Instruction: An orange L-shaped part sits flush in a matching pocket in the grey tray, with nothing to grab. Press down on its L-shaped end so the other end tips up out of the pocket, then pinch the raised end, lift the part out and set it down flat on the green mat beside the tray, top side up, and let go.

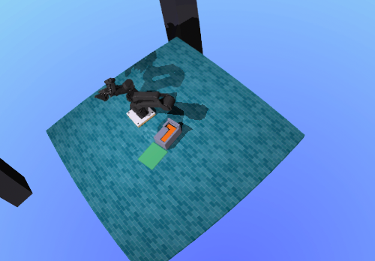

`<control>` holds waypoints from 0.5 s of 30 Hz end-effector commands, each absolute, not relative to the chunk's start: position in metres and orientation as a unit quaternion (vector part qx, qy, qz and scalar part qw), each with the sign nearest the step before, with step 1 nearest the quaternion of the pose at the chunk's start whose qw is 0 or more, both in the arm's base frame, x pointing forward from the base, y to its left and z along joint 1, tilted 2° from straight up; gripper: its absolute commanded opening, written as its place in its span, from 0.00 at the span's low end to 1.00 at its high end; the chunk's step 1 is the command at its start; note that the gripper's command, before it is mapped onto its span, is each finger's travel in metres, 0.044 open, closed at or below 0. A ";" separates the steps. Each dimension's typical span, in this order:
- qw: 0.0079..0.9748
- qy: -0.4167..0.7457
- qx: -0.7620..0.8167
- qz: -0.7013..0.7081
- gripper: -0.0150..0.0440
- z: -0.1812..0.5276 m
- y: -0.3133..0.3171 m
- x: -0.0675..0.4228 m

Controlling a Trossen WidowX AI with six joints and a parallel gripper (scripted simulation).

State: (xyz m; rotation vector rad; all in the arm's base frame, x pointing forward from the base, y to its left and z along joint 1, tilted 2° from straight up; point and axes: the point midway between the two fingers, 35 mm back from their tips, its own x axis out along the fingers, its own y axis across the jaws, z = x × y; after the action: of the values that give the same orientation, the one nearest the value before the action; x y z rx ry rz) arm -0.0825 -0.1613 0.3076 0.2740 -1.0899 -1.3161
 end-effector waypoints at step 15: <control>0.685 -0.408 0.327 -0.508 0.56 0.303 -0.246 -0.032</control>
State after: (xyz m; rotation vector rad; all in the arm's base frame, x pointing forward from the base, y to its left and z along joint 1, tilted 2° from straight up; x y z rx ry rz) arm -0.0483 -0.2291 0.3064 0.6485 -0.9775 -1.1635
